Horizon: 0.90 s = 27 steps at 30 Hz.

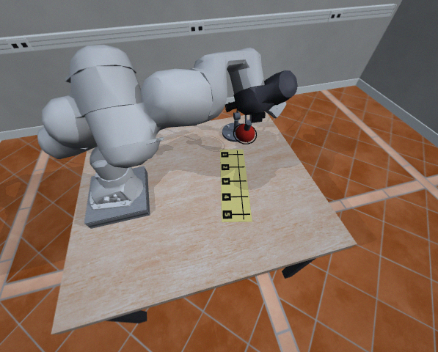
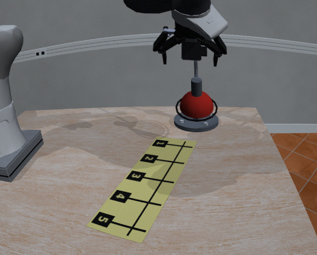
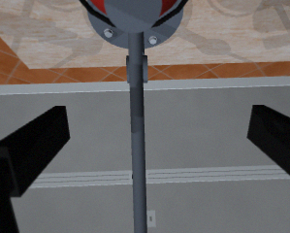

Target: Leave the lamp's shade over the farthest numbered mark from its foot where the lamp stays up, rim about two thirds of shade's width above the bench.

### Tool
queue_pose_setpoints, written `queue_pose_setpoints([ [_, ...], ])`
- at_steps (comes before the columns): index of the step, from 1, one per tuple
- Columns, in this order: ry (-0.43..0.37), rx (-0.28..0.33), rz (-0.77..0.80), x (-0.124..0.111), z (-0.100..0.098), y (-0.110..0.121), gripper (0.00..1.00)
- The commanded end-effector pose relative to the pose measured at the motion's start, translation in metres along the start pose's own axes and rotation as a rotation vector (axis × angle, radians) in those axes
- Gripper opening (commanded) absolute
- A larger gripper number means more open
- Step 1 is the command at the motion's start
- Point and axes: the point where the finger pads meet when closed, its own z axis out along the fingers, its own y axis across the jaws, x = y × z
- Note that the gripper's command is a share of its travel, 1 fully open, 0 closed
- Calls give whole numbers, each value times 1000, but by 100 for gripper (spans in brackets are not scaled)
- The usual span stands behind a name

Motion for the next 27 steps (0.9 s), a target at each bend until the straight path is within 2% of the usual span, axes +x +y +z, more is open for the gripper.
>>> queue_pose_setpoints([
  [1,1,18,-9,0,0,-7,100],
  [13,1,39,-12,-1,2,-16,100],
  [14,1,38,-11,-1,2,-15,10],
  [27,0,27,-5,0,2,-11,10],
])
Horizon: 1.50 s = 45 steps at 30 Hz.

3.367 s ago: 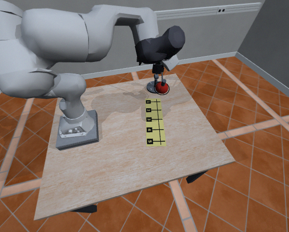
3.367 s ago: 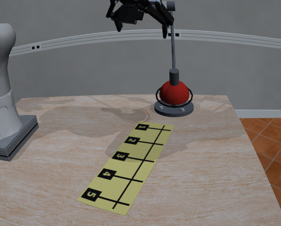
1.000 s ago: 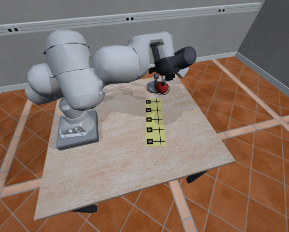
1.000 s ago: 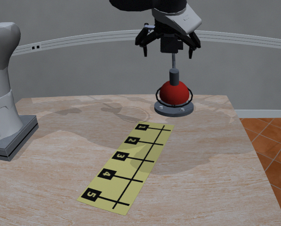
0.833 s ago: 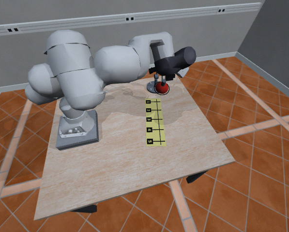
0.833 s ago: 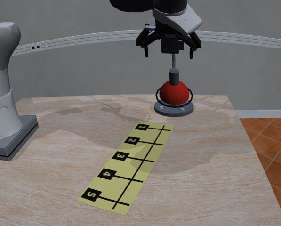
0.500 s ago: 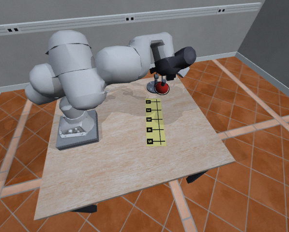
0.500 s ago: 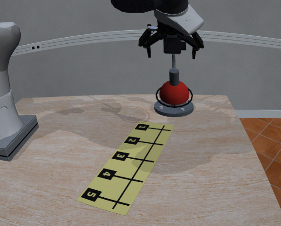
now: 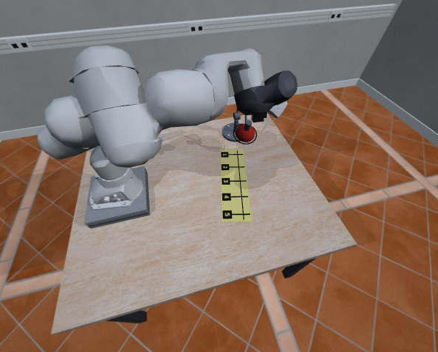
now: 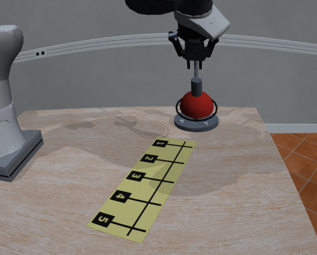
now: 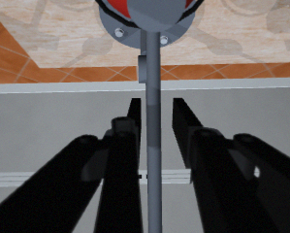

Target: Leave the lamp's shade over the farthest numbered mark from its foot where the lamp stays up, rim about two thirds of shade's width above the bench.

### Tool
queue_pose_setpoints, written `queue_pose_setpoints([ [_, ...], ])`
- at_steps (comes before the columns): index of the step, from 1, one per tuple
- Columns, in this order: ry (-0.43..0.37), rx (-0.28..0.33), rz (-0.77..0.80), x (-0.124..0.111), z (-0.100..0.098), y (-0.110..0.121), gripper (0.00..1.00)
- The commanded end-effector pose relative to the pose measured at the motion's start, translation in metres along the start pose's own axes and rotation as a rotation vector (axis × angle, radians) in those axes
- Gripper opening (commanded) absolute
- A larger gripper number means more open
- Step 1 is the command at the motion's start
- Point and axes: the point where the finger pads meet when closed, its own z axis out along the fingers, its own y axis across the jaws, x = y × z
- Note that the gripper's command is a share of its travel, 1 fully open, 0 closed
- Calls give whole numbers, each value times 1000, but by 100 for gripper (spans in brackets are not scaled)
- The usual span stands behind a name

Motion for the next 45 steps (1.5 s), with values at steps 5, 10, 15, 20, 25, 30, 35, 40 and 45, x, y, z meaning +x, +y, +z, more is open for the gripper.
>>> queue_pose_setpoints([
  [5,0,-3,0,0,0,1,10],
  [10,0,-1,0,0,0,0,10],
  [15,0,0,0,0,0,0,10],
  [20,0,1,0,0,0,0,10],
  [25,0,37,26,10,-3,4,10],
  [30,0,72,52,20,-6,9,10],
  [35,0,108,78,30,-9,14,10],
  [40,0,123,92,36,-9,17,10],
  [45,0,148,114,46,-9,24,10],
])
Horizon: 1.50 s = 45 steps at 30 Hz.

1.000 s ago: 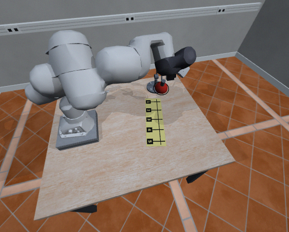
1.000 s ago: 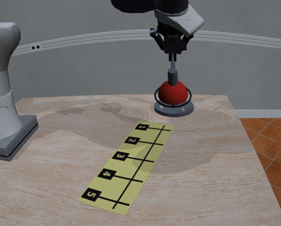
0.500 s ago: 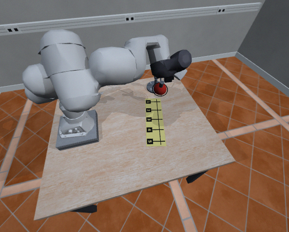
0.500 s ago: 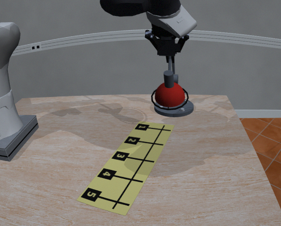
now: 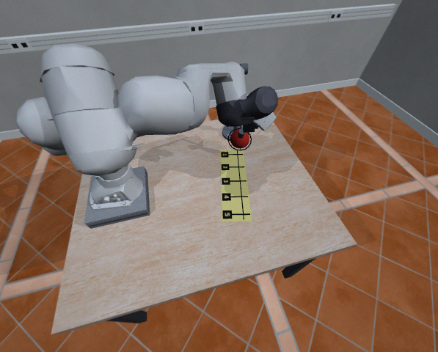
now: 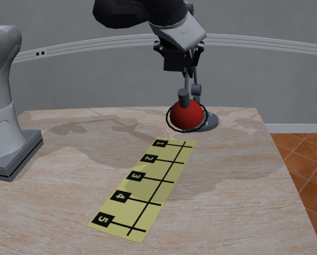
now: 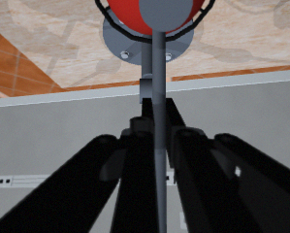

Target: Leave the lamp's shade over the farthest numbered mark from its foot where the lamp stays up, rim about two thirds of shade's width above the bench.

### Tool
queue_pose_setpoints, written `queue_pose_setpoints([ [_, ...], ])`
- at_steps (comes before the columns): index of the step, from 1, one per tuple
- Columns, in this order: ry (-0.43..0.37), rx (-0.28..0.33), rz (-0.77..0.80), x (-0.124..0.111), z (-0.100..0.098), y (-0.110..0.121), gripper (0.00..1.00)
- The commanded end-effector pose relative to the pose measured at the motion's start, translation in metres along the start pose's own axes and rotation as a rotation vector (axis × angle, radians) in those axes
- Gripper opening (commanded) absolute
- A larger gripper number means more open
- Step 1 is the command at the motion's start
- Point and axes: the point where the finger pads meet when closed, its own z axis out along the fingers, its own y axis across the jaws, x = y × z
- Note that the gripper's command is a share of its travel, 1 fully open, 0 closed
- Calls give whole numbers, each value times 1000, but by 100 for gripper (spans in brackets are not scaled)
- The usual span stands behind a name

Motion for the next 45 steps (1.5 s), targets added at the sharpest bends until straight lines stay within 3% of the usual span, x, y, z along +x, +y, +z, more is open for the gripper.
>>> queue_pose_setpoints([
  [1,7,29,21,14,-1,1,10],
  [7,7,59,48,27,-3,7,10],
  [26,7,59,48,31,-3,7,10],
  [27,7,59,48,31,-3,7,100],
  [45,1,54,46,24,-2,8,100],
])
